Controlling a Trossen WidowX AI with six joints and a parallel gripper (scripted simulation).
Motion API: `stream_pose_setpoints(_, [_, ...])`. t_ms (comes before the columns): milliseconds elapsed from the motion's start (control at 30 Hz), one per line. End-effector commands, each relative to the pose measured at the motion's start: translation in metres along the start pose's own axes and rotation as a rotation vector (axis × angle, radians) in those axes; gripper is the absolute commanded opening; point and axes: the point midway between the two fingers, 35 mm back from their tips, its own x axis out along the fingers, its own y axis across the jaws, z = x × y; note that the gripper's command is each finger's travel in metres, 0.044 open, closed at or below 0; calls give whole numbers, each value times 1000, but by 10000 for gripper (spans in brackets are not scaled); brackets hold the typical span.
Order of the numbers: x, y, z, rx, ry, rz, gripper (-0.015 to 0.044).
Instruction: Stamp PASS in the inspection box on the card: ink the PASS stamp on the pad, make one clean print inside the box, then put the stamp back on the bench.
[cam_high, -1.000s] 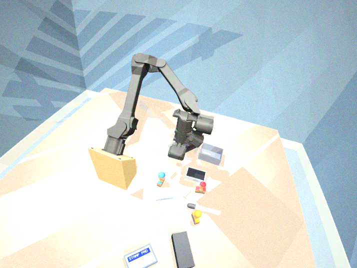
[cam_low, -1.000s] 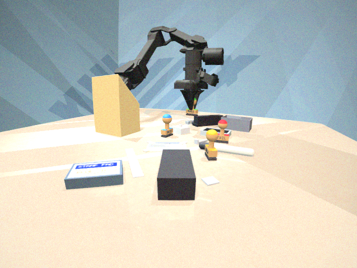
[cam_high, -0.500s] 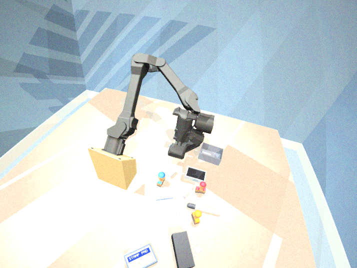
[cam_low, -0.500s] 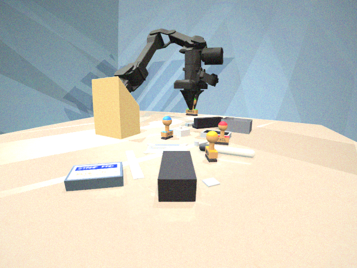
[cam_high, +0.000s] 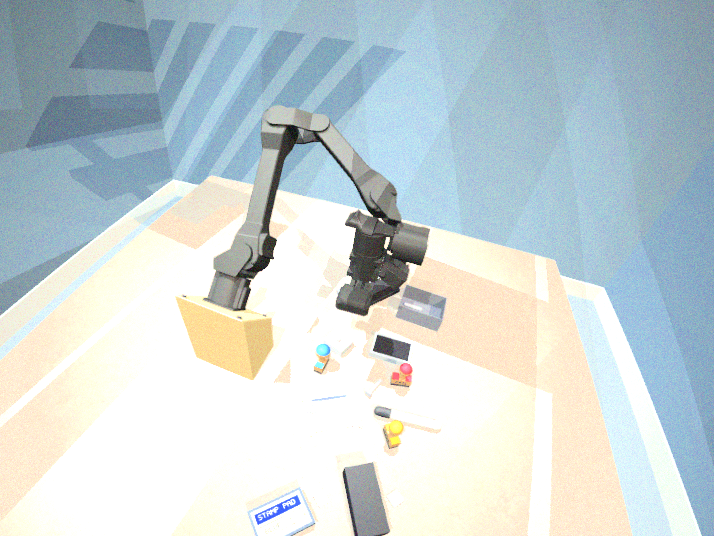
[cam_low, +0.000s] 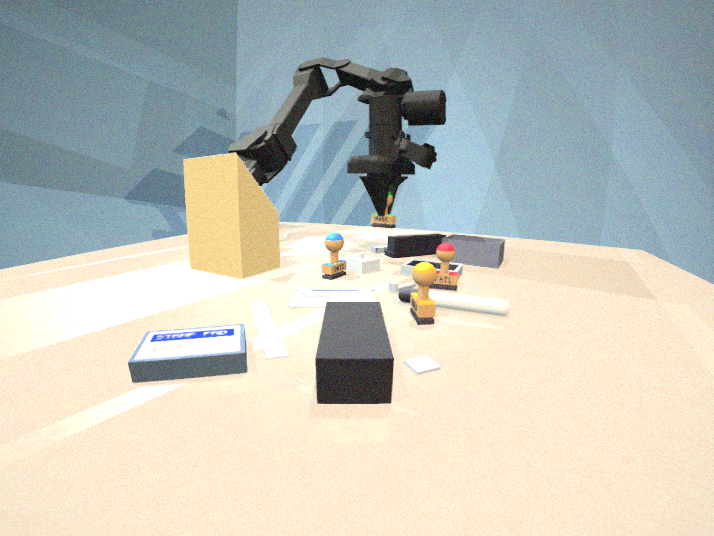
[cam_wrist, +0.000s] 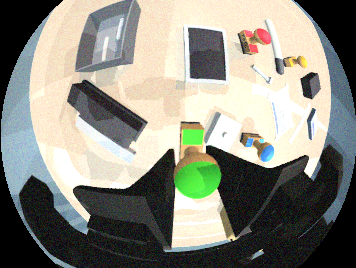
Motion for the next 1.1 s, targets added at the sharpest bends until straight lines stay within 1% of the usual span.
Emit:
stream_pose_setpoints(0, [-2,1,4,-9,-6,3,0])
stream_pose_setpoints(800, [-6,-35,99,-13,-10,3,0])
stream_pose_setpoints(1067, [-3,-36,101,-13,-10,2,0])
